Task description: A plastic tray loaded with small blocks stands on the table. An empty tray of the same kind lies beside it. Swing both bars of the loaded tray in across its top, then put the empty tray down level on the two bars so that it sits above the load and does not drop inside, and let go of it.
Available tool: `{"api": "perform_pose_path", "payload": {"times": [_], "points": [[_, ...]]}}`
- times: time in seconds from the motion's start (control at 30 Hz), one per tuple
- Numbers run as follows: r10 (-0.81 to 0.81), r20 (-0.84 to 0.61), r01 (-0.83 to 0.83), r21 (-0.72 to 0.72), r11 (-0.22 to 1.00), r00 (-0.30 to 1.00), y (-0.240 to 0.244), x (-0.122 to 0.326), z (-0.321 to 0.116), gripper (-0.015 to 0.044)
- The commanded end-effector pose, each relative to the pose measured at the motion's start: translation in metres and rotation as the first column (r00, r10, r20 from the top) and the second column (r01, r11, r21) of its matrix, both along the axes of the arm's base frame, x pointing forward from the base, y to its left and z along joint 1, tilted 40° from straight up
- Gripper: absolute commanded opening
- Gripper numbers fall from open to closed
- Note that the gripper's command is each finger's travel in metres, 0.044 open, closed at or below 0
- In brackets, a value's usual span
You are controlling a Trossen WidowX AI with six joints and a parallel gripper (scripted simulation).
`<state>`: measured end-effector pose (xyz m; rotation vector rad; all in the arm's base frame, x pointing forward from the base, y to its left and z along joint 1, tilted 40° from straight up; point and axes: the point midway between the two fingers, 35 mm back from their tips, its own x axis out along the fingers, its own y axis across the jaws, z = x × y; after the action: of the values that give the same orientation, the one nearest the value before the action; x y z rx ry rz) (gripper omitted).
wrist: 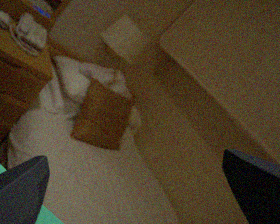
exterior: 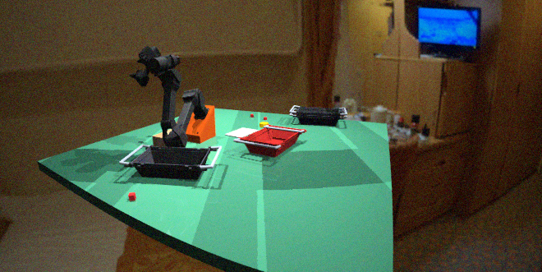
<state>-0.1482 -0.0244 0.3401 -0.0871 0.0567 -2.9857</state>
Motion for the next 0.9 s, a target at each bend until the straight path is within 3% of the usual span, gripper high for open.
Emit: {"api": "perform_pose_path", "payload": {"times": [0.0,0.23,0.37,0.6,0.87], "points": [[0.000,0.000,0.000,0.000,1.000,1.000,0.000,0.000,0.000,0.0374],[-0.007,-0.002,0.007,-0.002,1.000,1.000,0.002,0.000,0.000,0.0190],[-0.141,-0.045,0.138,-0.055,0.989,0.989,0.038,-0.003,0.009,0.0088],[-0.435,-0.112,0.405,-0.218,0.888,0.893,0.113,0.010,0.040,0.0088],[-0.812,-0.086,0.715,-0.426,0.554,0.577,0.219,0.073,0.058,0.0088]]}}
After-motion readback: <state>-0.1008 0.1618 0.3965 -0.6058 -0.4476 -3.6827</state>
